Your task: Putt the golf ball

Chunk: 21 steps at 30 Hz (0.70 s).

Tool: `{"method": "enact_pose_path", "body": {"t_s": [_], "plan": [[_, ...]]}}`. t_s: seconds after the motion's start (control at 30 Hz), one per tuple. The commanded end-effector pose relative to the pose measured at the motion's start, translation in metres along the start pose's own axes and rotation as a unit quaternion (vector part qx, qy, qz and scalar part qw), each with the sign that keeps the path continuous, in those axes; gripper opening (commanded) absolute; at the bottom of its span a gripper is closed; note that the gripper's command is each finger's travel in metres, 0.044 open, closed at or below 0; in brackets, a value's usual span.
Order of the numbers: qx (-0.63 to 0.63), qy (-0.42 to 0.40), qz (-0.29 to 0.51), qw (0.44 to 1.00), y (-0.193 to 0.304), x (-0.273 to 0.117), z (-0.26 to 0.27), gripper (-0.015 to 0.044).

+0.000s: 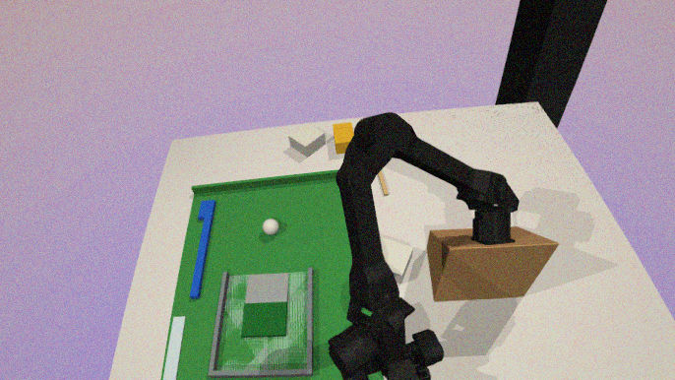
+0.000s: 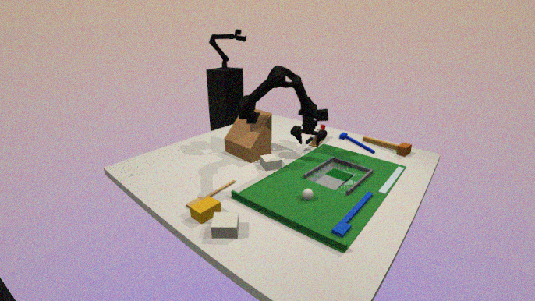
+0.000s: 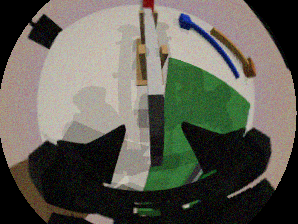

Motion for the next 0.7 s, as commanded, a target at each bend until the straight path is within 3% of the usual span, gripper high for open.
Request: {"method": "enact_pose_path", "body": {"t_s": [0.0, 0.5, 0.67], "plan": [[0.000, 0.000, 0.000, 1.000, 0.0000, 0.0000, 0.0000, 0.0414], [0.000, 0.000, 0.000, 1.000, 0.0000, 0.0000, 0.0000, 0.0020], [0.000, 0.000, 0.000, 1.000, 0.0000, 0.0000, 0.0000, 0.0000]]}}
Point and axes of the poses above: the point midway between the two fingers, 35 mm back from their tips, its own x axis out along the fingers, its own z axis across the jaws, y = z × x, the point moved 6 cm from there along -x, back along the fingers, and after that the axes turned 13 degrees about x, right-handed, at the moved point
